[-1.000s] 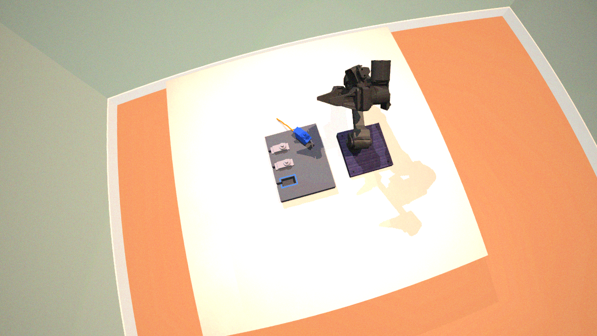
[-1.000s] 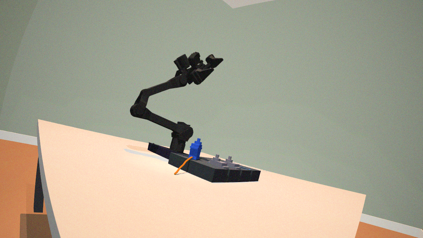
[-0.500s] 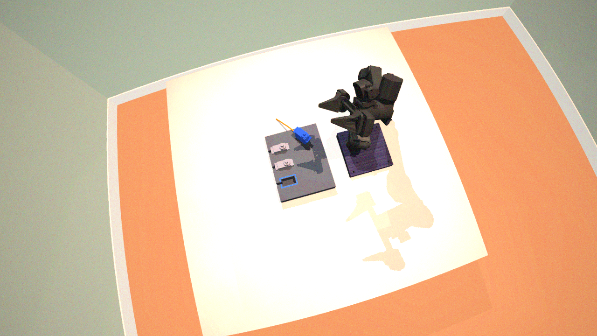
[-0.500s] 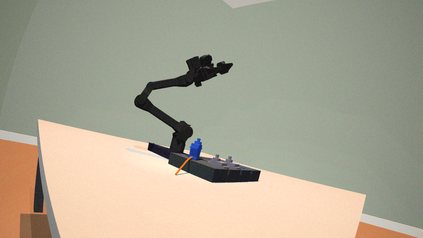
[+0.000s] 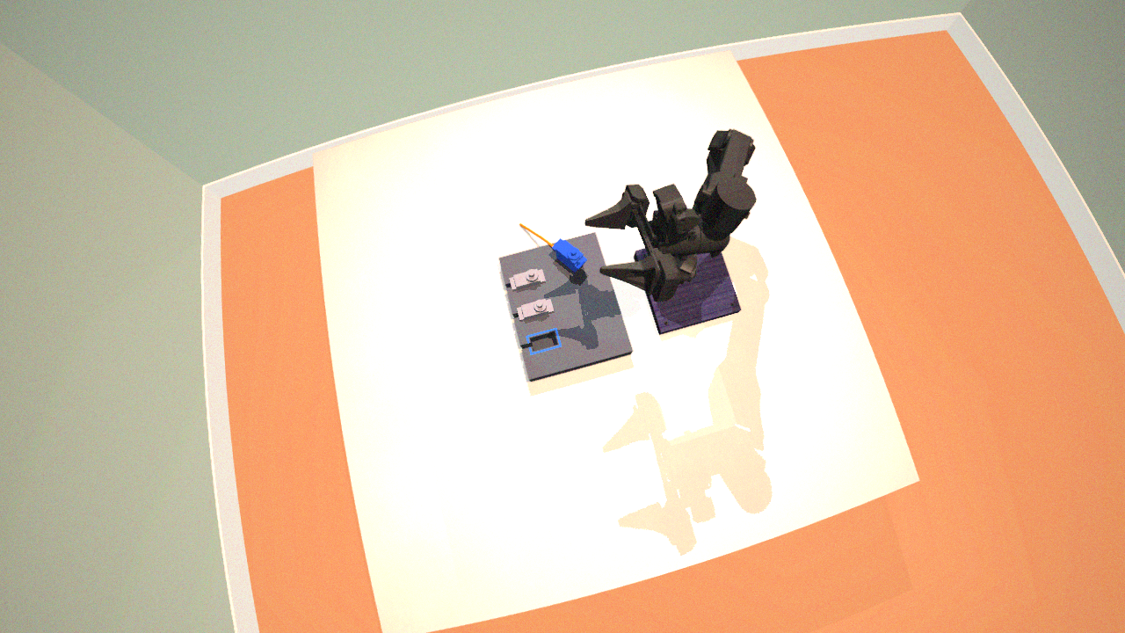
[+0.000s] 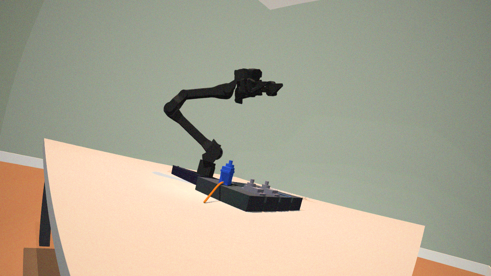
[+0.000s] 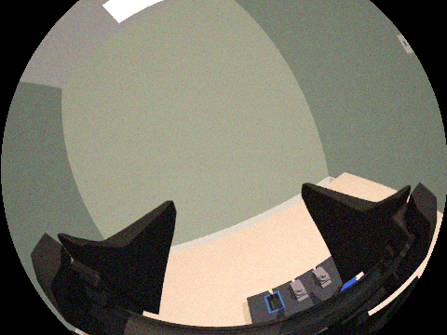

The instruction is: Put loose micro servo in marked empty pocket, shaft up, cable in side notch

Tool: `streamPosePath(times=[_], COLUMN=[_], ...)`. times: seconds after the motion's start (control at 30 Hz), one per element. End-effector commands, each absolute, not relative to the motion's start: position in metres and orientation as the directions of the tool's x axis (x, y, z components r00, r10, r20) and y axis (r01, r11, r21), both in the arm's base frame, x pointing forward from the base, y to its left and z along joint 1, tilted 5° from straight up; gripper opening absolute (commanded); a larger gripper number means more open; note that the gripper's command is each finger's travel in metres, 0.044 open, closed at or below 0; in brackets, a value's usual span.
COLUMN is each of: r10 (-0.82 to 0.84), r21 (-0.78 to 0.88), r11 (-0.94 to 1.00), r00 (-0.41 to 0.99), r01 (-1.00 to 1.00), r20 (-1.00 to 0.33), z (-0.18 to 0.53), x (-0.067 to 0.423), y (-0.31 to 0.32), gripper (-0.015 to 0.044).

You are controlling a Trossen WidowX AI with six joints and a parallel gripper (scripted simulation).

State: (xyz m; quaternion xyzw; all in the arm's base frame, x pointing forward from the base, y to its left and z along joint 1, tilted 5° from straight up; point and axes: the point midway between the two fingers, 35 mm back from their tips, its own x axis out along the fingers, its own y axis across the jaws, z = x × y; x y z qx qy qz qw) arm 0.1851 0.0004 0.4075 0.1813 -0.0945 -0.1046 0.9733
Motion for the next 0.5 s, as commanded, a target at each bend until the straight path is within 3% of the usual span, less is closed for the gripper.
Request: streamPosePath(times=[0.0,0.47], r10=[-0.243,-0.299], r21=[0.32,0.147], r11=[0.926,0.938], r00=[0.964,0.947], r01=[0.198,0.314], r20=[0.106,-0.115], z=[0.403,0.361], x=[0.197,0.242], y=[0.004,-0.001], gripper=[0.044,0.044])
